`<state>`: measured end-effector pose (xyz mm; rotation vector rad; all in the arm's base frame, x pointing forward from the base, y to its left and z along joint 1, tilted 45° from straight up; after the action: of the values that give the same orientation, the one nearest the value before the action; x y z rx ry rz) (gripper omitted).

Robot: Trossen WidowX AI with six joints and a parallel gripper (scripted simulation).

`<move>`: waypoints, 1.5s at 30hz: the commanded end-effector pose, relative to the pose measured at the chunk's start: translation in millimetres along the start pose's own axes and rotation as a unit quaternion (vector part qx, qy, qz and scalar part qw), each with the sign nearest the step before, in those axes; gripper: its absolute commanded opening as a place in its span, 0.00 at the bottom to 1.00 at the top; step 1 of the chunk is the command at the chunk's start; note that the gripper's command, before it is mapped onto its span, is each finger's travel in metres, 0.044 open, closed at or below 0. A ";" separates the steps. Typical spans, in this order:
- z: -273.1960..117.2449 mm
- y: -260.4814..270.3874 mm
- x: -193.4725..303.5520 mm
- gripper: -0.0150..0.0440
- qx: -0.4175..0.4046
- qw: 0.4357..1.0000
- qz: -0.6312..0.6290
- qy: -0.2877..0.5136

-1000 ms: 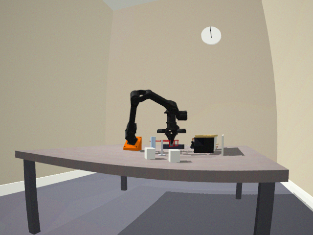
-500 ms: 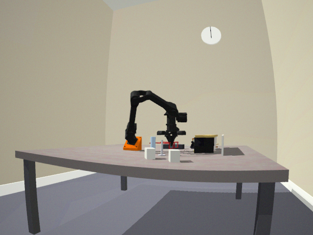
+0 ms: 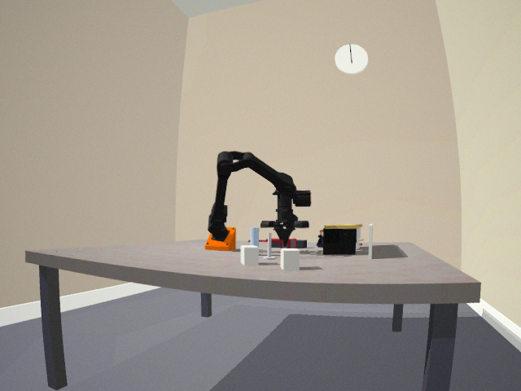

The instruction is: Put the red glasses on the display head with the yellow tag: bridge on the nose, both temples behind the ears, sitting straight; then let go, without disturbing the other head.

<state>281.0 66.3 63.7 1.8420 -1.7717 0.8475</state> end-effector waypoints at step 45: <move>-37.2 5.3 -0.8 0.44 -0.002 1.000 -0.005 0.002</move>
<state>266.5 76.8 74.0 1.8411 -1.7419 0.8333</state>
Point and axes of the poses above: the point midway between the two fingers, 35 mm back from their tips, its own z axis out along the fingers, its own y axis across the jaws, x = y × z, the point moved 6 cm from there along -z, back along the fingers, and after that the axes turned 6 degrees about -z, right-handed, at the moved point
